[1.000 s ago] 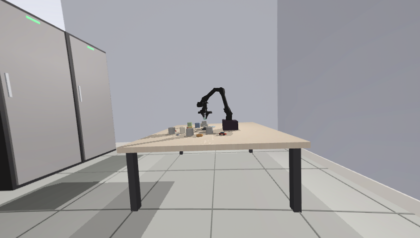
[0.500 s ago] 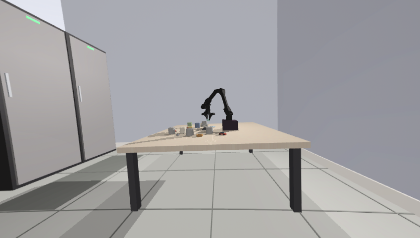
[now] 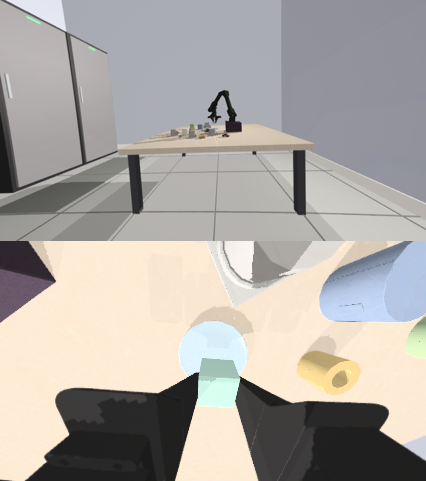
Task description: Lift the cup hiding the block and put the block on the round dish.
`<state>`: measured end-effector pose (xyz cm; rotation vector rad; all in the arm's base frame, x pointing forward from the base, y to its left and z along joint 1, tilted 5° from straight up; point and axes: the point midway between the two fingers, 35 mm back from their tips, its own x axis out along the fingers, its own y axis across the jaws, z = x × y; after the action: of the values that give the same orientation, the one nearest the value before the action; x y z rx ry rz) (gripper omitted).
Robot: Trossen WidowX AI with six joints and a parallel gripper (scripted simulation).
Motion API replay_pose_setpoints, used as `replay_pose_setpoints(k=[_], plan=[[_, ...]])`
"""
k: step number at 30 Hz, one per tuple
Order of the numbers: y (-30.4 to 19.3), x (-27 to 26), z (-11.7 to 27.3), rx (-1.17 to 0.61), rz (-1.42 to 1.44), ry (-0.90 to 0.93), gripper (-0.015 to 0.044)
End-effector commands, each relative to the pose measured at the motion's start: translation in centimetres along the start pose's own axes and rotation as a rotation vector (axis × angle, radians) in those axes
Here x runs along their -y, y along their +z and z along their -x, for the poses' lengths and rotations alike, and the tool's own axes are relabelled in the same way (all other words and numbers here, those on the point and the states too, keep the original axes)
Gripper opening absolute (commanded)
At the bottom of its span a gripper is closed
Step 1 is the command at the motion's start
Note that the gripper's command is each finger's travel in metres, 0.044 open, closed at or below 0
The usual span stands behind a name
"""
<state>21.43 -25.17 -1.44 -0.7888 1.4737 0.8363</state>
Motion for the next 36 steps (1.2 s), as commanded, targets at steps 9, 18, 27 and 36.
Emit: replay_pose_setpoints(k=[9,18,27,36], plan=[[0.1,-0.1,-3.9,-0.003,0.012,0.004,0.0000],[0.0,-0.1,-5.1,-0.003,0.012,0.004,0.0000],[0.1,-0.1,-5.5,0.002,0.007,0.004,0.0079],[0.1,-0.1,-5.5,0.002,0.007,0.004,0.0315]])
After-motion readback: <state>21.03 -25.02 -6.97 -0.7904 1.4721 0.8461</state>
